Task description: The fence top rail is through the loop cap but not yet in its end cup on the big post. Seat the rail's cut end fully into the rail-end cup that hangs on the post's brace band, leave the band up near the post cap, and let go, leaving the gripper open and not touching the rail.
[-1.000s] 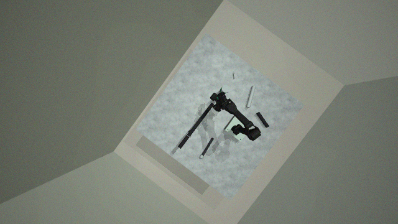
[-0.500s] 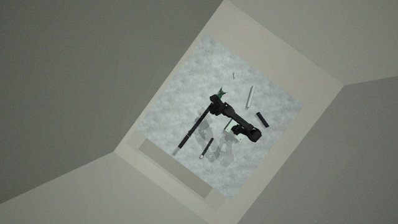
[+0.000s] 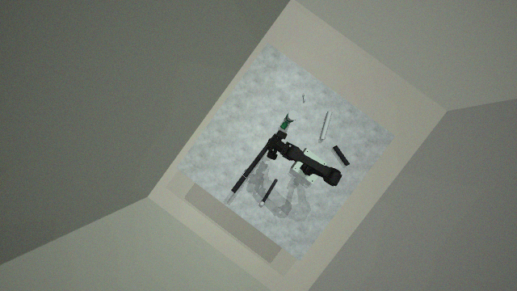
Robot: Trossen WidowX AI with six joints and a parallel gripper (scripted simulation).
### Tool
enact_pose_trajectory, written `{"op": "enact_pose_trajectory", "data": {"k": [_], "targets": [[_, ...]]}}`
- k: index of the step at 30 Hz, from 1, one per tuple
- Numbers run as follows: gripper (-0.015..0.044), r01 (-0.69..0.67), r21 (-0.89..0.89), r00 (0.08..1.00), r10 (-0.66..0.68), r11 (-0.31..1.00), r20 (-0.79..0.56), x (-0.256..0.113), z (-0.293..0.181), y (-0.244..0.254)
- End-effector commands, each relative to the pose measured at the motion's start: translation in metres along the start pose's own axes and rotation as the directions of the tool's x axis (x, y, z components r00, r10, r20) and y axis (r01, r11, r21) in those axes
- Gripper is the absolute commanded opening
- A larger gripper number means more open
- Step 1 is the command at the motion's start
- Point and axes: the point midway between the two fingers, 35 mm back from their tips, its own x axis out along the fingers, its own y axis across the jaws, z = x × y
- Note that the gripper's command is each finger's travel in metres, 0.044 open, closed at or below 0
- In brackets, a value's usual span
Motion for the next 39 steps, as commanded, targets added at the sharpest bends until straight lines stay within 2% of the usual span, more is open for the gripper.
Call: {"op": "enact_pose_trajectory", "data": {"k": [1,7,9,12,16,20,25,27,39], "targets": [[0.044,-0.002,0.19,0.999,-0.006,0.982,0.038,-0.024,0.009,0.012],[0.044,-0.003,0.204,0.999,-0.004,0.979,0.033,-0.023,0.009,0.012],[0.044,-0.005,0.273,1.0,0.002,0.962,0.012,-0.019,0.009,0.014],[0.044,0.008,0.468,0.998,0.019,0.884,-0.052,-0.009,0.007,0.019],[0.044,0.095,0.749,0.985,0.046,0.656,-0.165,0.008,0.003,0.028],[0.044,0.239,0.909,0.958,0.068,0.343,-0.278,0.025,-0.002,0.037],[0.044,0.421,0.901,0.906,0.087,-0.105,-0.414,0.045,-0.01,0.049],[0.044,0.457,0.861,0.889,0.091,-0.223,-0.448,0.05,-0.012,0.052],[0.044,0.461,0.855,0.887,0.091,-0.238,-0.453,0.053,-0.014,0.053]]}}
